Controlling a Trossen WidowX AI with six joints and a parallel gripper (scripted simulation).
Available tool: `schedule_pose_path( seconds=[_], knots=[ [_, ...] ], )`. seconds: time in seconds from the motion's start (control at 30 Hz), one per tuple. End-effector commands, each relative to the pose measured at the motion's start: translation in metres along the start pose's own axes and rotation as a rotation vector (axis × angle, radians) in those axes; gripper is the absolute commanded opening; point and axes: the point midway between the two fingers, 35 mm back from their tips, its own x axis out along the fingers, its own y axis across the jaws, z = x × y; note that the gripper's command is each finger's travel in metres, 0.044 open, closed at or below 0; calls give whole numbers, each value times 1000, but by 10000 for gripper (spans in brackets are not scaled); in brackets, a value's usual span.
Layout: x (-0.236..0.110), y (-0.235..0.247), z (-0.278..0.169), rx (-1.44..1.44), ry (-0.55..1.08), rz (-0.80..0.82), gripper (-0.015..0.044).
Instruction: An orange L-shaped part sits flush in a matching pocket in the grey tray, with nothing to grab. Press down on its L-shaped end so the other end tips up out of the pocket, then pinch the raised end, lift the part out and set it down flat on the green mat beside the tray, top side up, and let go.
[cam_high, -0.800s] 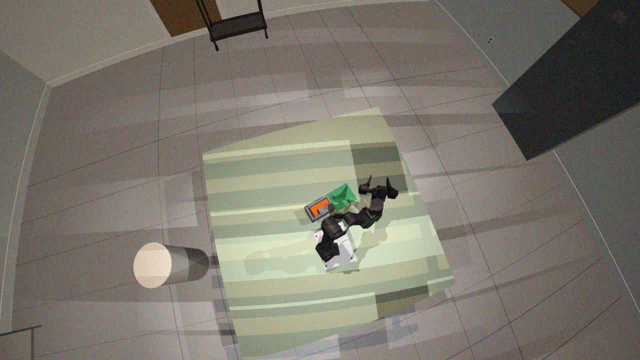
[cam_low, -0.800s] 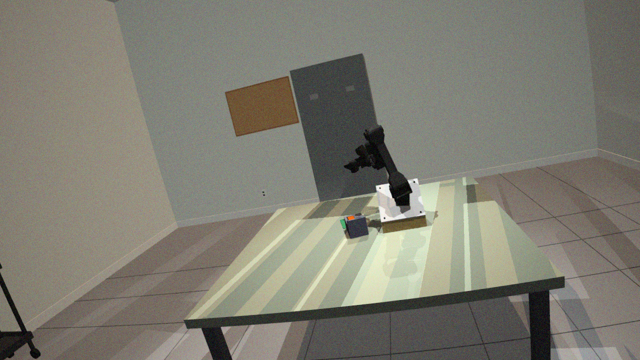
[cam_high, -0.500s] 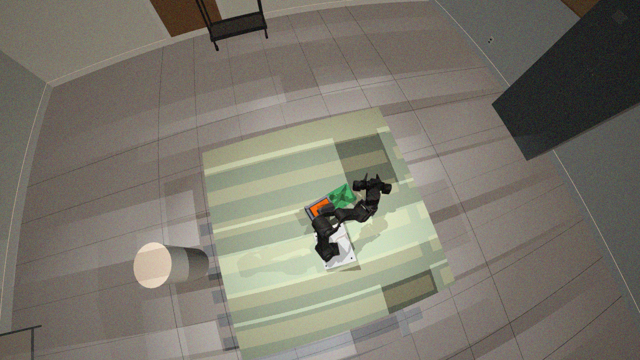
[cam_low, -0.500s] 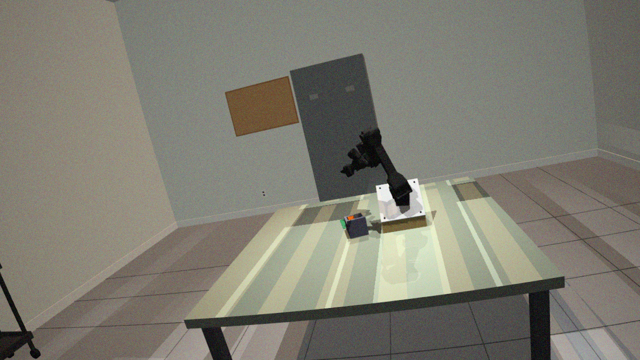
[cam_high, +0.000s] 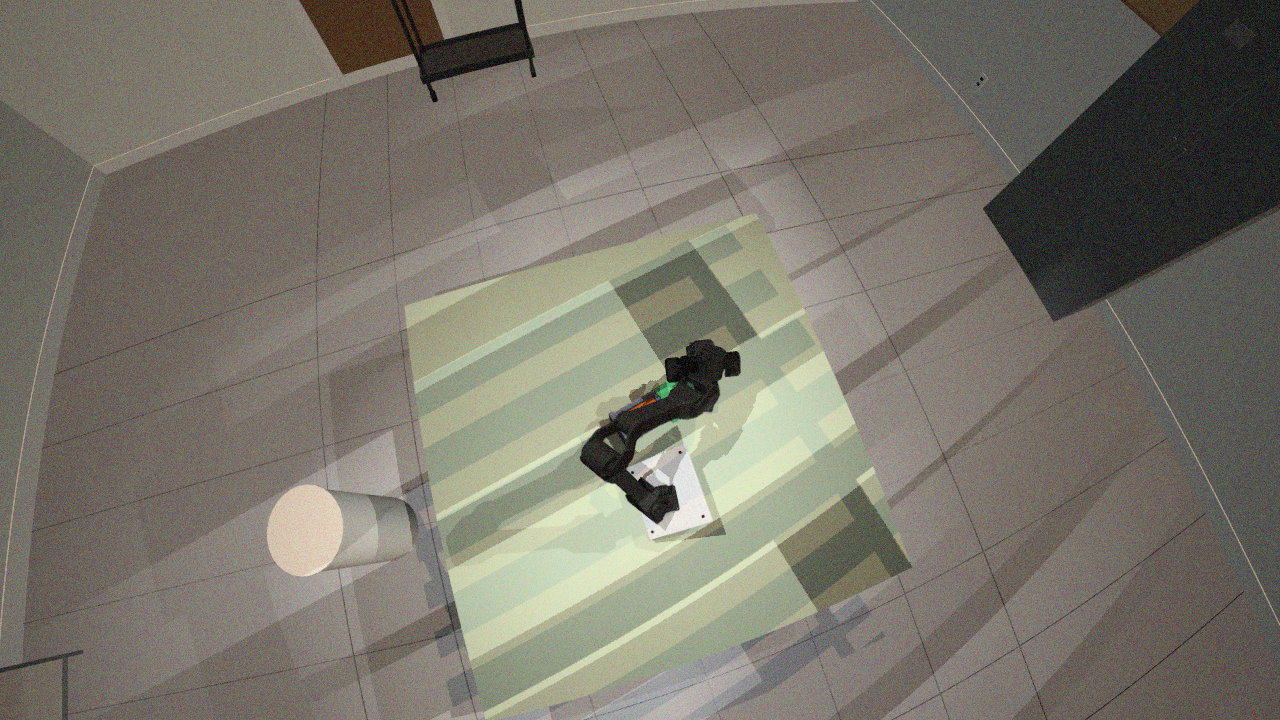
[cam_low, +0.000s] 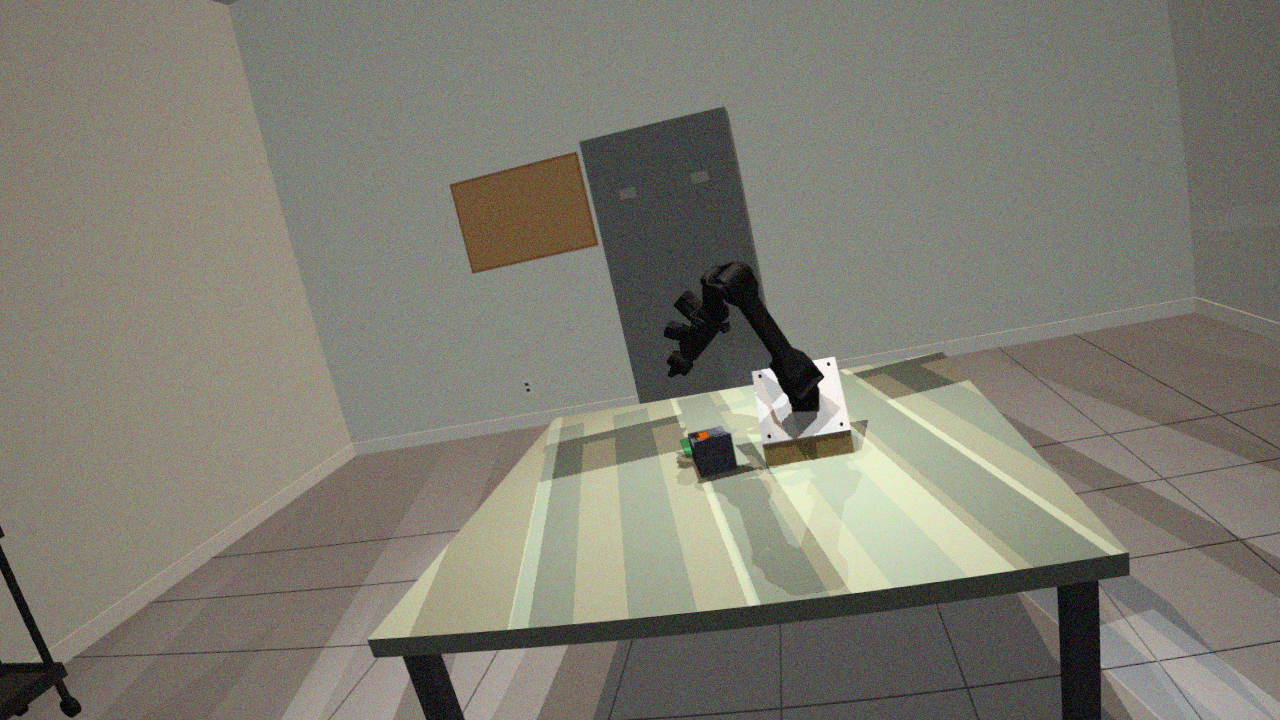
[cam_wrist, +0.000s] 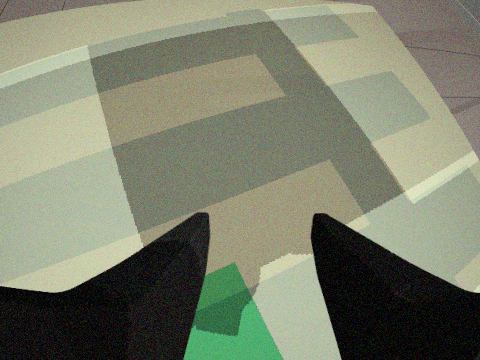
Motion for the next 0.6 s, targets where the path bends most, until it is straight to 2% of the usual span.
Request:
schedule_pose_path(
  seconds=[0.0, 0.3, 0.57],
  knots=[
    [-5, 72, -18, -122, 243, 87, 180],
    [-31, 142, -47, -230, 486, 192, 180],
    [-72, 202, -78, -331, 707, 296, 180]
  ],
)
